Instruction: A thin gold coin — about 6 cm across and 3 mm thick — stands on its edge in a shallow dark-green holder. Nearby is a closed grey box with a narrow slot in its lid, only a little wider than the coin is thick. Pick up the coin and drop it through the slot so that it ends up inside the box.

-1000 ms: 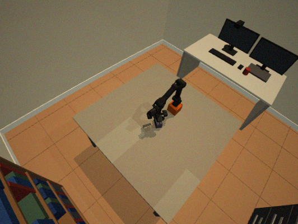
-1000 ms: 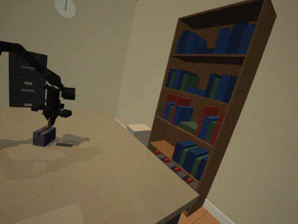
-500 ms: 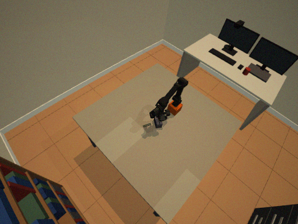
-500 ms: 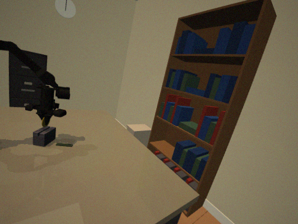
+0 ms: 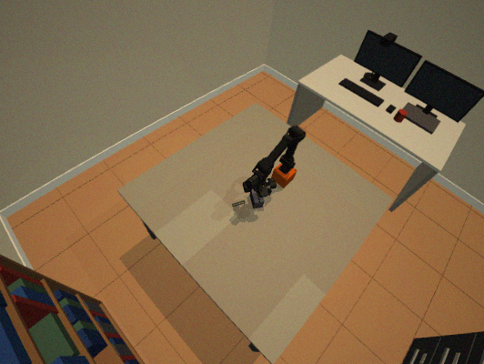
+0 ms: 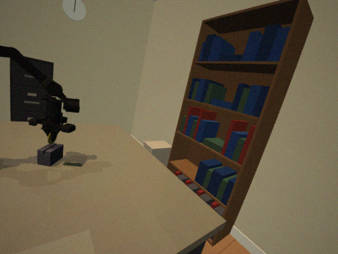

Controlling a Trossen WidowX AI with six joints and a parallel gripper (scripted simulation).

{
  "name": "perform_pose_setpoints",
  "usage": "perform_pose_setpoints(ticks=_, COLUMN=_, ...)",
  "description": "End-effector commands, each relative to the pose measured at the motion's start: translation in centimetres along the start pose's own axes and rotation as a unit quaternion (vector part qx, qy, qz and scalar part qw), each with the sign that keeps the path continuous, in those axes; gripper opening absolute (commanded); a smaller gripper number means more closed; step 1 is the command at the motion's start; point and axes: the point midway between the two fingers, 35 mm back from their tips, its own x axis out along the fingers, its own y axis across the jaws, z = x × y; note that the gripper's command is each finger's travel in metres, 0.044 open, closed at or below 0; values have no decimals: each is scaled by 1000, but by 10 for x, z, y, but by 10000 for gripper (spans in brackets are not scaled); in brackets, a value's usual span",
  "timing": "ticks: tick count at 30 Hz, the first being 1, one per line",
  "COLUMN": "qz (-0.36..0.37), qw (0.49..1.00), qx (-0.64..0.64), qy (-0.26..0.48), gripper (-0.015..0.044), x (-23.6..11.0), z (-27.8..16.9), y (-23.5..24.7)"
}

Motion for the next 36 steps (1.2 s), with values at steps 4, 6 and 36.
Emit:
perform_pose_setpoints(ticks=4, qz=0, qw=1000, qx=4, qy=0, gripper=0, x=-2, z=-1, y=4)
perform_pose_setpoints(ticks=6, qz=0, qw=1000, qx=5, qy=0, gripper=0, x=-2, z=-2, y=5)
perform_pose_setpoints(ticks=36, qz=2, qw=1000, qx=0, qy=1, gripper=0, x=5, z=-1, y=3)
